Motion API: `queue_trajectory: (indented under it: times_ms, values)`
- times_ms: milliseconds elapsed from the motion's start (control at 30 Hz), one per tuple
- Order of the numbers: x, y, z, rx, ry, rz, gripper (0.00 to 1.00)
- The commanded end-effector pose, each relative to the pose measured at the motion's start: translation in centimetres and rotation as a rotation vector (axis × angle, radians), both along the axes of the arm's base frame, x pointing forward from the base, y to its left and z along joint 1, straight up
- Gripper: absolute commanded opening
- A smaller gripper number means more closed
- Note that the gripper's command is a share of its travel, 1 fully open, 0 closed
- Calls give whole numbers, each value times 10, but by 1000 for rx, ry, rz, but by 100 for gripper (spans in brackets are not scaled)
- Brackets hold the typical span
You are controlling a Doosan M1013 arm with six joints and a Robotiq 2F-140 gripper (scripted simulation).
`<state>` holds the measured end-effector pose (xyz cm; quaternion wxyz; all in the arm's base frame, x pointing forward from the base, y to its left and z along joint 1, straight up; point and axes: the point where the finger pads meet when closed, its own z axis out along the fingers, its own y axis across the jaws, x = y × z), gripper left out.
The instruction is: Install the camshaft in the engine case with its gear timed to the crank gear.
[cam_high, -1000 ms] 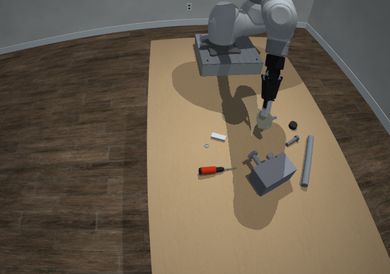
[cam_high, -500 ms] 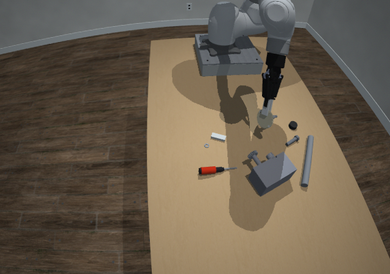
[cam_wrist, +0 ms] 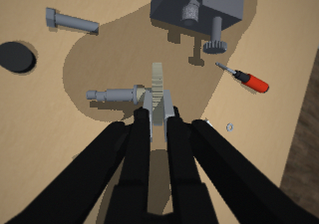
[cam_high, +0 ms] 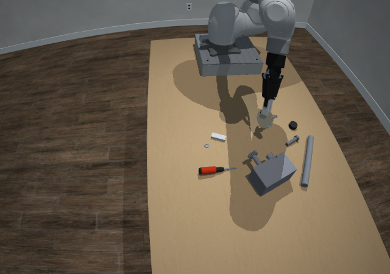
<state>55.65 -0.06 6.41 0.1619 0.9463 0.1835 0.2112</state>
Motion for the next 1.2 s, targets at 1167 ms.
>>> queue_trajectory:
  times_ms: [1167]
  values:
    - [62,-96,18,423,322,-838,5]
